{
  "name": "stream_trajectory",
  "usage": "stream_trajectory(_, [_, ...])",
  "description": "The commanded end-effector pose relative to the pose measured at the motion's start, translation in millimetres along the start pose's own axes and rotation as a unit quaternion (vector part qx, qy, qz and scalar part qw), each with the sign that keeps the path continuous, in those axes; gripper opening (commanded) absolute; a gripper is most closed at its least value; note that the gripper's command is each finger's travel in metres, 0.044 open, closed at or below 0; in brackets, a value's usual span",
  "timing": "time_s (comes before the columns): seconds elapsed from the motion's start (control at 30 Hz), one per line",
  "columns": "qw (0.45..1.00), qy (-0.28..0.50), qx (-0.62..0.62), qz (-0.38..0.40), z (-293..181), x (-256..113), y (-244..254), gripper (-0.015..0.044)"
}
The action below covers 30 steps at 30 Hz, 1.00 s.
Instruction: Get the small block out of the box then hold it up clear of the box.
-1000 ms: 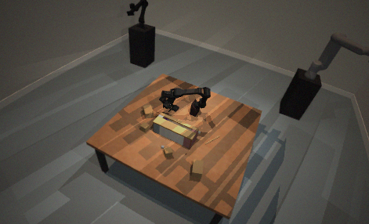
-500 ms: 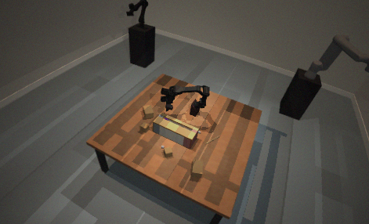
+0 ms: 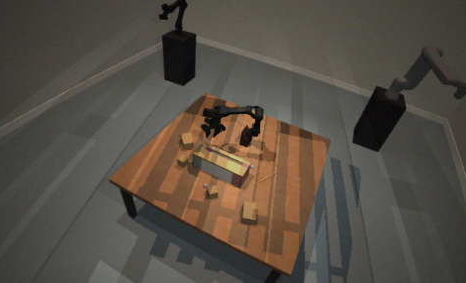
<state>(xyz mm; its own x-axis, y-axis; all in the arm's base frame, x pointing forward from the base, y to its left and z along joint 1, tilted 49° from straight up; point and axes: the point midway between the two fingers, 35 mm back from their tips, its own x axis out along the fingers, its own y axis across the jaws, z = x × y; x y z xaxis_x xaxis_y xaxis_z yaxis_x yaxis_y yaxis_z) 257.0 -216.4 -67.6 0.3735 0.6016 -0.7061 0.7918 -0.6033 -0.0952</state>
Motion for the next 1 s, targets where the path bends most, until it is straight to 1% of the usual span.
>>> stream_trajectory(0.0, [0.89, 0.063, 0.451, -0.014, 6, 2, -8, 0.0285])
stream_trajectory(0.07, [0.86, 0.068, 0.505, -0.017, 6, 2, -8, 0.0285])
stream_trajectory(0.13, [0.849, 0.069, 0.524, -0.019, 6, 2, -8, 0.0285])
stream_trajectory(0.67, [0.849, 0.069, 0.524, -0.019, 7, 4, -8, 0.0285])
stream_trajectory(0.73, [0.849, 0.069, 0.524, -0.018, 10, 25, -13, 0.0285])
stream_trajectory(0.87, [0.849, 0.07, 0.524, -0.019, 16, 82, -35, 0.0285])
stream_trajectory(0.97, [0.849, 0.071, 0.524, -0.02, 16, 90, -39, 0.0285])
